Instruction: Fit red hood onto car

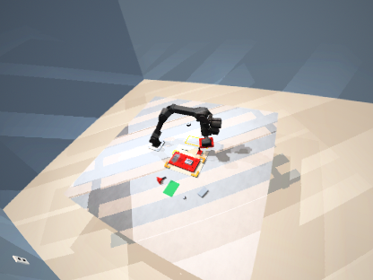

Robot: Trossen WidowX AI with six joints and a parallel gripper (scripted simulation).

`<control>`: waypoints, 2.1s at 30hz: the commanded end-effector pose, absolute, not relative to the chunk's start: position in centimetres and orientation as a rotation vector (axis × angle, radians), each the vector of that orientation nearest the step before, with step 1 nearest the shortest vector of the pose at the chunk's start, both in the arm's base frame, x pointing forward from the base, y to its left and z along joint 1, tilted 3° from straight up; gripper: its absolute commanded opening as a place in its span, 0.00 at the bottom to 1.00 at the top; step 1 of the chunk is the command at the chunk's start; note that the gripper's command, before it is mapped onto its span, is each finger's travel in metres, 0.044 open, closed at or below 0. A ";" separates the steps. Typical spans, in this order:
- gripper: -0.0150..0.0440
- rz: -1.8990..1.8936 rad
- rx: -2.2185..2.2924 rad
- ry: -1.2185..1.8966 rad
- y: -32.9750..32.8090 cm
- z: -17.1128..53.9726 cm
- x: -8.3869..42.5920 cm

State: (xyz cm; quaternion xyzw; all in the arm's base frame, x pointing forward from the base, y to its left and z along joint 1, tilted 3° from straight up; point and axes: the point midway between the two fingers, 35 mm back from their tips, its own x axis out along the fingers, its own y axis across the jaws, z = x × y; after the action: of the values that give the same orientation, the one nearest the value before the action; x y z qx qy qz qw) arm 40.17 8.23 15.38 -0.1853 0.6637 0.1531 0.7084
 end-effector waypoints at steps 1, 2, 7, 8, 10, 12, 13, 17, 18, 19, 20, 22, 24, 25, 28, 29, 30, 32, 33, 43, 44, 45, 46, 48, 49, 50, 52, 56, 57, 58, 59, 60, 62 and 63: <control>0.25 0.306 -0.369 1.469 6.7 15.8 39.7; 0.25 0.297 -0.360 1.471 6.3 15.8 39.6; 0.25 0.252 -0.315 1.476 4.3 15.9 38.9; 0.25 0.244 -0.306 1.477 4.0 15.9 38.8; 0.25 0.226 -0.287 1.479 3.2 15.9 38.5; 0.25 0.208 -0.269 1.481 2.5 15.9 38.2; 0.25 0.199 -0.260 1.482 2.1 15.9 38.0; 0.25 0.163 -0.224 1.484 0.6 15.9 37.3; 0.25 0.154 -0.215 1.485 0.3 15.9 37.1; 0.25 0.145 -0.206 1.486 -0.1 15.9 36.9; 0.25 0.136 -0.196 1.486 -0.4 15.9 36.7; 0.25 0.118 -0.178 1.487 -1.1 15.8 36.3; 0.25 0.101 -0.160 1.488 -1.7 15.8 35.9; 0.25 0.092 -0.151 1.488 -2.1 15.8 35.7; 0.25 0.065 -0.124 1.489 -3.0 15.7 35.0; 0.25 0.056 -0.115 1.489 -3.3 15.7 34.8; 0.25 0.047 -0.106 1.489 -3.6 15.6 34.6; 0.25 0.029 -0.087 1.489 -4.2 15.6 34.1; 0.25 0.020 -0.078 1.489 -4.5 15.5 33.9; 0.25 -0.029 -0.029 1.488 -5.9 15.0 32.8; 0.25 -0.029 -0.029 1.488 -5.9 14.8 32.8; 0.25 -0.029 -0.029 1.488 -5.9 14.5 32.8; 0.25 -0.029 -0.029 1.488 -5.9 14.2 32.8; 0.25 -0.029 -0.029 1.488 -6.0 13.4 32.9; 0.25 -0.029 -0.029 1.488 -6.0 13.0 32.9; 0.25 -0.029 -0.029 1.488 -6.1 12.6 32.9; 0.25 -0.029 -0.029 1.488 -6.1 11.7 33.0; 0.25 -0.029 -0.029 1.489 -6.2 10.4 33.0; 0.25 -0.029 -0.029 1.489 -6.2 10.3 33.1; 0.25 -0.029 -0.029 1.488 -6.2 10.3 33.1; 0.25 -0.029 -0.029 1.488 -6.2 10.3 33.1; 0.25 -0.029 -0.029 1.488 -6.2 10.3 33.1; 0.25 -0.029 -0.029 1.488 -6.3 10.4 33.3; 0.25 -0.029 -0.029 1.488 -6.3 10.4 33.3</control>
State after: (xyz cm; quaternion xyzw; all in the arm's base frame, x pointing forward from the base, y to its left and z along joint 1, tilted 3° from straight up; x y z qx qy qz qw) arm 33.11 -6.29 10.44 -0.0138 0.6783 -0.0156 0.7344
